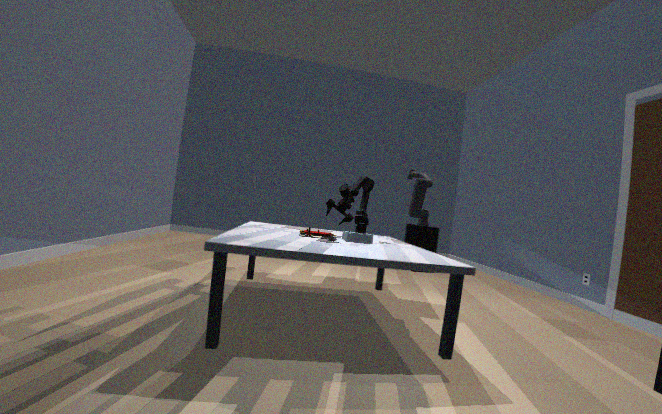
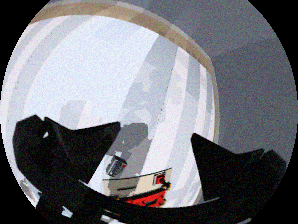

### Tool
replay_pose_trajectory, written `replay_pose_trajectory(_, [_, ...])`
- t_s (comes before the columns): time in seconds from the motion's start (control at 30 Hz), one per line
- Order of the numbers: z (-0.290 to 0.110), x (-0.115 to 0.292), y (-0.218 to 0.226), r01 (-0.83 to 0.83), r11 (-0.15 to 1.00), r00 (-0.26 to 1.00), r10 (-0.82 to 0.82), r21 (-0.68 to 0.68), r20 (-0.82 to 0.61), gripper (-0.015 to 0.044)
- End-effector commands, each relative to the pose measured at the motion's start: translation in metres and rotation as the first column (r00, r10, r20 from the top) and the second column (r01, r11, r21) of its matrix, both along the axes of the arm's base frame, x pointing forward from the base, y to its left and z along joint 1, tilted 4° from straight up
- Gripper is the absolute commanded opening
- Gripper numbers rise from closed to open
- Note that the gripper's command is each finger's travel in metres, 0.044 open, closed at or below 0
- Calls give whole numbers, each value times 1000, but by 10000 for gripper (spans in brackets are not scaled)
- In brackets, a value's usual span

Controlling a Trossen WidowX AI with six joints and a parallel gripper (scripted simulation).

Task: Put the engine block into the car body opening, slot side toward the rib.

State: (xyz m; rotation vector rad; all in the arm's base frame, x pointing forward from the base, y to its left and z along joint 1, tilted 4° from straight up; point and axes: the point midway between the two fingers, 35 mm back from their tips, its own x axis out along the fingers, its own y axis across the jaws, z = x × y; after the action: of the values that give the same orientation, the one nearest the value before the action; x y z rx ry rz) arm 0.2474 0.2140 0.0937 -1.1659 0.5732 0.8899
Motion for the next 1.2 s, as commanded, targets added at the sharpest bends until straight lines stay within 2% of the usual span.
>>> replay_pose_trajectory(0.0, [-10, 1, -16, 78, 996, 992, -81, -35, -101, 440])
replay_pose_trajectory(0.33, [-24, -5, -57, 252, 956, 905, -289, -152, -313, 440])
replay_pose_trajectory(0.7, [-27, -21, -98, 413, 854, 700, -519, -315, -490, 440])
replay_pose_trajectory(0.97, [-26, -22, -104, 431, 837, 665, -548, -339, -507, 440])
replay_pose_trajectory(1.1, [-59, -20, -105, 431, 836, 665, -548, -339, -507, 440])
replay_pose_trajectory(1.17, [-62, -20, -106, 431, 836, 665, -548, -339, -507, 440])
